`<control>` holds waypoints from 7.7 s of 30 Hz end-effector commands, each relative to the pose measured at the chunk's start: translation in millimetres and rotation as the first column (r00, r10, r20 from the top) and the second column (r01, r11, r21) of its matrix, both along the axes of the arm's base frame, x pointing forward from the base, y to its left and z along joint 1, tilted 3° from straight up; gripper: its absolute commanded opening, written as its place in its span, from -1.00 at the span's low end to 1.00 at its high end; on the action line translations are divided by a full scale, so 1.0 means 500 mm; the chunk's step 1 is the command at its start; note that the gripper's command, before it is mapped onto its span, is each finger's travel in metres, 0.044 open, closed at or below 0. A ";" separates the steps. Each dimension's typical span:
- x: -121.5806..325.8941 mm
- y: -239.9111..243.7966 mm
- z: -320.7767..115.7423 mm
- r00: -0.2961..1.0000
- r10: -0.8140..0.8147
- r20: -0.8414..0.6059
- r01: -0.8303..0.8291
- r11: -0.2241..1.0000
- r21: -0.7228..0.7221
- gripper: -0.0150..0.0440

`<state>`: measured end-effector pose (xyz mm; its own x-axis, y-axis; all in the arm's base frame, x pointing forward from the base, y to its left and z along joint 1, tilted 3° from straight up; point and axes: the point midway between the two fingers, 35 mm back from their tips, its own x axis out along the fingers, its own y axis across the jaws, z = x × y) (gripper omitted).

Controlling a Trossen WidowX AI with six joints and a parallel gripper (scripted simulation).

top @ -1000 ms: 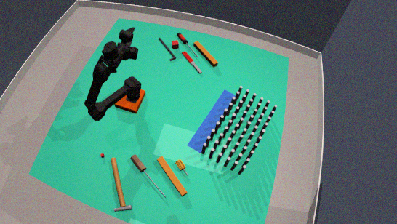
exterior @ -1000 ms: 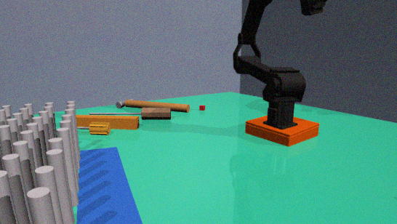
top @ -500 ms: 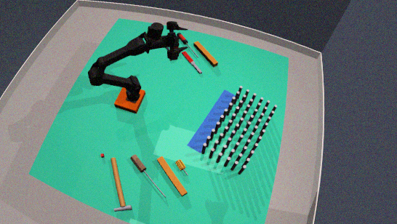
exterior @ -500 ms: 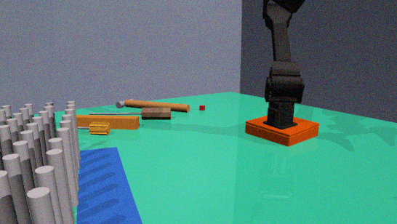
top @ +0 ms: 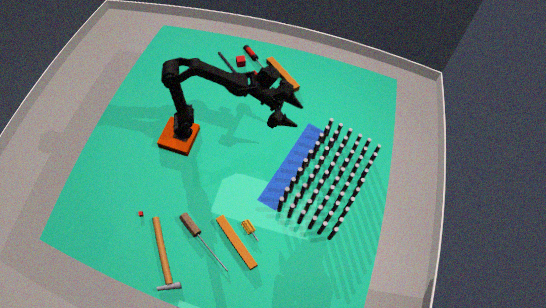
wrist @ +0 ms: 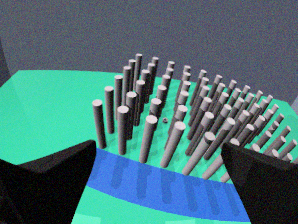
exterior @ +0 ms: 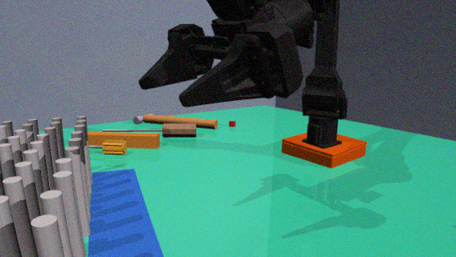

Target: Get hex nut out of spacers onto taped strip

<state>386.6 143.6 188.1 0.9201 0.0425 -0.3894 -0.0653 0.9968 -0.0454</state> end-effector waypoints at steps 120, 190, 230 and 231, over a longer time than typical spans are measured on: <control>-0.420 -0.935 -0.207 0.180 -0.155 -0.971 -0.514 -0.857 0.042 0.46; -0.408 -0.957 -0.248 0.181 -0.157 -0.971 -0.513 -0.857 0.043 -0.49; -0.334 -0.875 0.000 0.135 -0.242 -0.961 -0.209 -0.955 0.211 -0.49; -0.328 -0.871 0.001 0.134 -0.251 -0.959 -0.184 -0.957 0.224 -0.49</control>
